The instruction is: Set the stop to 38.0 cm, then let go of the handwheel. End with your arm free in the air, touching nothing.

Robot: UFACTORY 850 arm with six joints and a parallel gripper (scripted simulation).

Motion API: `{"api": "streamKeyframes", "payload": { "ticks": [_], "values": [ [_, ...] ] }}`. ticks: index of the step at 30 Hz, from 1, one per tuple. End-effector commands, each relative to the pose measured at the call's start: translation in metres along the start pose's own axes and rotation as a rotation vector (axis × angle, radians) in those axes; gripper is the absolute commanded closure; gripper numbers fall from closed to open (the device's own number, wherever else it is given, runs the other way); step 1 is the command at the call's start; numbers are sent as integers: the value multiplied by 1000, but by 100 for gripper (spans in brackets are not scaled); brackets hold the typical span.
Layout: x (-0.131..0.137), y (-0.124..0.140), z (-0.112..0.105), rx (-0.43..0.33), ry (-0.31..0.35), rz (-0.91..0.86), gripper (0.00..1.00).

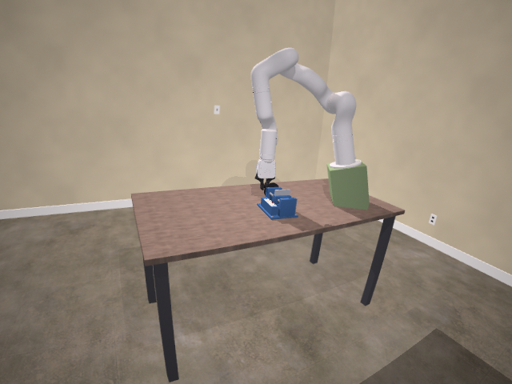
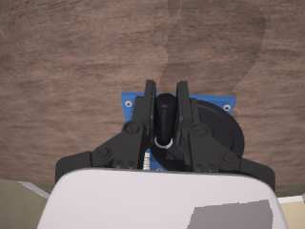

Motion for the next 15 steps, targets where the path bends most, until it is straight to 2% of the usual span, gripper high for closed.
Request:
{"api": "streamKeyframes", "payload": {
  "ticks": [1, 15],
  "values": [
    [-3, -1, 14, 0, 2, 0, 94],
    [8, 2, 37, 0, 2, 0, 94]
  ]
}}
Point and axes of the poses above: the point where the finger pads meet when closed, its own z axis out along the fingers, its own x axis across the jaws, y = z × x, the point moved 10 cm from there along -z, back along the fingers, and after that the axes turned 15 degrees about -z, right-handed, at the moved point
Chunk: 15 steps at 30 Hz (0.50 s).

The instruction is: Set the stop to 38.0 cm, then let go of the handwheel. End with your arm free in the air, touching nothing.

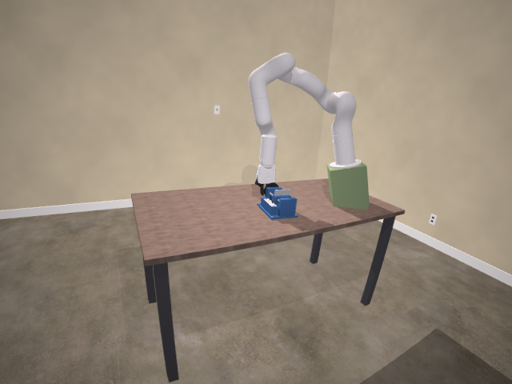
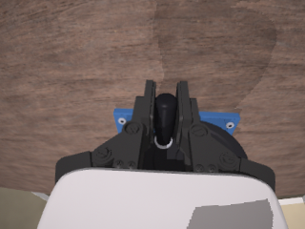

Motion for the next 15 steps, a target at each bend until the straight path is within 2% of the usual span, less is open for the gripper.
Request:
{"api": "streamKeyframes", "payload": {
  "ticks": [1, 15],
  "values": [
    [8, 2, 8, -1, 0, 0, 94],
    [36, 10, 13, -1, 0, 0, 94]
  ]
}}
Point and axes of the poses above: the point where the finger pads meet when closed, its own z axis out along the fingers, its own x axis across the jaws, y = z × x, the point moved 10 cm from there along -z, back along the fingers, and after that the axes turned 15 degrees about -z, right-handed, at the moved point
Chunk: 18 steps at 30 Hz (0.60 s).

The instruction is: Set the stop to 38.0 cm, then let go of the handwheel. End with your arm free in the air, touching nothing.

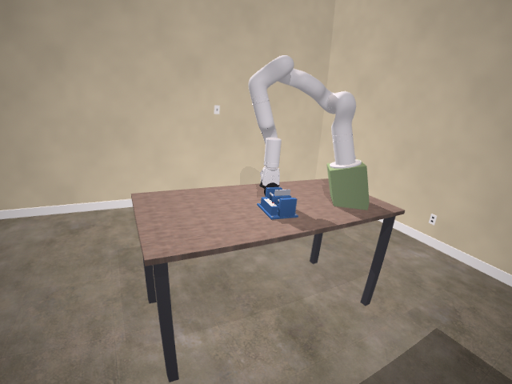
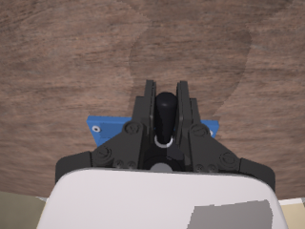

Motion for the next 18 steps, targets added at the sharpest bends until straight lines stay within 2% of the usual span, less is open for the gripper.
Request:
{"api": "streamKeyframes", "payload": {
  "ticks": [1, 18],
  "values": [
    [11, 3, -2, 0, -4, 0, 94],
    [30, 8, -28, 0, -4, 0, 94]
  ]
}}
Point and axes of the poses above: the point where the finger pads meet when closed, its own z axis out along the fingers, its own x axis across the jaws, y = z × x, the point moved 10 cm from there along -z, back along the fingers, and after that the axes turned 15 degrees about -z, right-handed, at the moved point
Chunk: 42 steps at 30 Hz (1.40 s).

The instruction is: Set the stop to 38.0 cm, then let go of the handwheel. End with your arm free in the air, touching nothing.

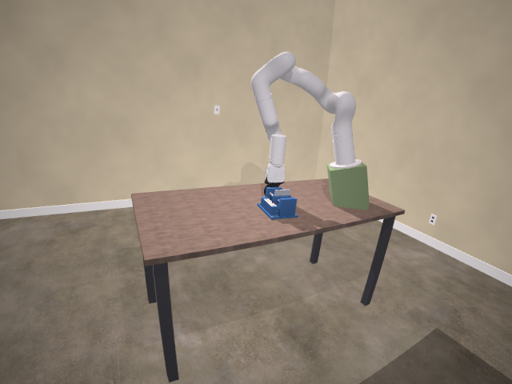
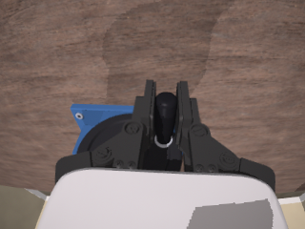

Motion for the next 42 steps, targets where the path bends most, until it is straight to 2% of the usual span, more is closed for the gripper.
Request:
{"api": "streamKeyframes", "payload": {
  "ticks": [1, 11, 21, 42],
  "values": [
    [3, 1, -11, 0, 0, 0, 94],
    [-2, -1, -31, 0, 0, 0, 94],
    [-13, -4, -41, 0, 0, 0, 94],
    [-36, -10, -45, 0, 0, 0, 94]
  ]
}}
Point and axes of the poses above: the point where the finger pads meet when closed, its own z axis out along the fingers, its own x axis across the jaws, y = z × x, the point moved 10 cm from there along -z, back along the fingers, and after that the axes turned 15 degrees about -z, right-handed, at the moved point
